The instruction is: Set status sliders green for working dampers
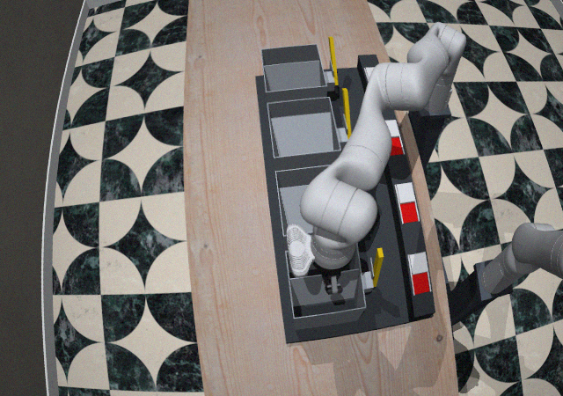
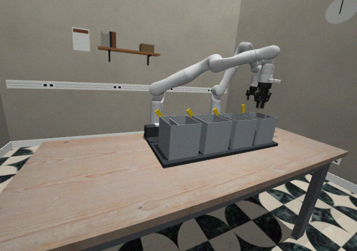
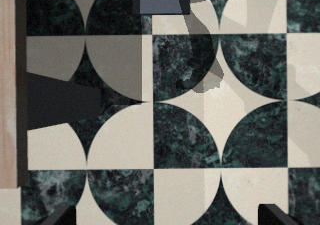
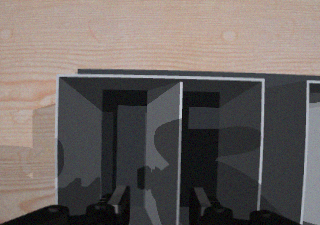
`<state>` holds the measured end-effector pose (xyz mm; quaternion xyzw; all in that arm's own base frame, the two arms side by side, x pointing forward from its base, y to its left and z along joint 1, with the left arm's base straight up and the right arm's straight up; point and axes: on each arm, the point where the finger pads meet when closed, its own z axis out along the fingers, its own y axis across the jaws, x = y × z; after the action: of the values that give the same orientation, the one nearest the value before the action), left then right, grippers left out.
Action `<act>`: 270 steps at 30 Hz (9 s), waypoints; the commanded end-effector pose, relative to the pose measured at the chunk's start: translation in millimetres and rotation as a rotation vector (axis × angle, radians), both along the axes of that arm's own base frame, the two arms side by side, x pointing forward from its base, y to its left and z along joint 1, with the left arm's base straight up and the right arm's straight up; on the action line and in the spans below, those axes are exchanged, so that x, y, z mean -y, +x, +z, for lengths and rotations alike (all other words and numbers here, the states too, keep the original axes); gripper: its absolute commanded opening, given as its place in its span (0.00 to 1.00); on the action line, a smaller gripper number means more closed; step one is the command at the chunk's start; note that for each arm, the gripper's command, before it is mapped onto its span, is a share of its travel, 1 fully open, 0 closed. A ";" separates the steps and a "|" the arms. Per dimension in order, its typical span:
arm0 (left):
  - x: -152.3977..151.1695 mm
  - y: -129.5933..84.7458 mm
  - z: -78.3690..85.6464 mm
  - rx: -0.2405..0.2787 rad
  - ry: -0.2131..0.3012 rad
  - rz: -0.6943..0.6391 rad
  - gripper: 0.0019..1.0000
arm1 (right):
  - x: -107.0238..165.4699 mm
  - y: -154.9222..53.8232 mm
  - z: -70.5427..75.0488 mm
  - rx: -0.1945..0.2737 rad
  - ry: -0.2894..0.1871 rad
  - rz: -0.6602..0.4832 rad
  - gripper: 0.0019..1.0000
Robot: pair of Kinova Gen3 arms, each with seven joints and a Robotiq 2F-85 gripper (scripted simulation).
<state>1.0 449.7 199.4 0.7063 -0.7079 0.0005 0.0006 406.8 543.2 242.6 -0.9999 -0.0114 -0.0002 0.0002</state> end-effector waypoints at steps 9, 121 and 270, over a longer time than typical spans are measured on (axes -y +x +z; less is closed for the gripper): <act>-0.3 0.0 0.6 0.000 0.002 0.000 1.00 | -0.1 0.1 1.5 0.001 0.002 0.000 0.43; -0.3 0.0 0.6 0.000 0.002 0.000 1.00 | 38.4 -111.0 32.0 -0.004 0.217 0.000 0.43; -0.3 0.0 0.6 0.000 0.002 0.000 1.00 | 24.6 -111.9 -32.8 -0.004 0.218 0.000 0.26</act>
<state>1.0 449.7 199.4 0.7063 -0.7079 0.0005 0.0006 294.7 518.3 208.9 -0.9940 -0.0112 0.0012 0.1084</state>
